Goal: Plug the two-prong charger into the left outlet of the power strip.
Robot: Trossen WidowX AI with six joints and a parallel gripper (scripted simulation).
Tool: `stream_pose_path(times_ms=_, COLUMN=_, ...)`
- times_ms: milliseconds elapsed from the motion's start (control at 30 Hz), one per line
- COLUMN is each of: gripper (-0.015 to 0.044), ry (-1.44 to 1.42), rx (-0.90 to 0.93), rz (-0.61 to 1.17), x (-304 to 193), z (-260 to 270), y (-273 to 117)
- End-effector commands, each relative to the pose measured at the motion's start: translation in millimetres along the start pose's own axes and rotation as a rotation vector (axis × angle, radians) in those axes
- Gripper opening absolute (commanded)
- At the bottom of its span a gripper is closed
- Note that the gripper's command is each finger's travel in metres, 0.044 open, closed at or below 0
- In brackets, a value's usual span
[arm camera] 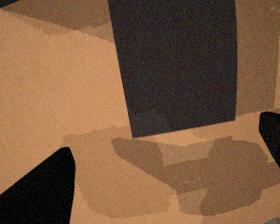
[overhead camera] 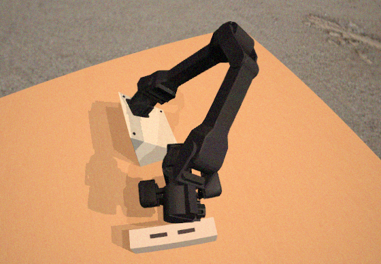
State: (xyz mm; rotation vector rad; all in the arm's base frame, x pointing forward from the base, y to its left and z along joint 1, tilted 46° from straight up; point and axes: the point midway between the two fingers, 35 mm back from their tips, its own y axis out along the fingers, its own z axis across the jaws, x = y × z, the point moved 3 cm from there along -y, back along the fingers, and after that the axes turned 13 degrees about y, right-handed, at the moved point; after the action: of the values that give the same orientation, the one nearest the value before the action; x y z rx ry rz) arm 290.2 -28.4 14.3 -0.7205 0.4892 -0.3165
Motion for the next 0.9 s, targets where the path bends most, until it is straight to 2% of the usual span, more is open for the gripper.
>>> stream_pose_path(times_ms=0, gripper=0.0440, ry=-0.005, rx=0.000, rz=0.001, x=-5.2, z=-1.6, y=0.9)
stream_pose_path(times_ms=533, gripper=0.0440, ry=0.001, rx=0.002, rz=-0.008, x=-17.1, z=-4.5, y=0.4)
stream_pose_path(times_ms=867, gripper=0.0440, ry=-0.002, rx=0.124, rz=-0.547, x=-18.7, z=-6.8, y=-65.9)
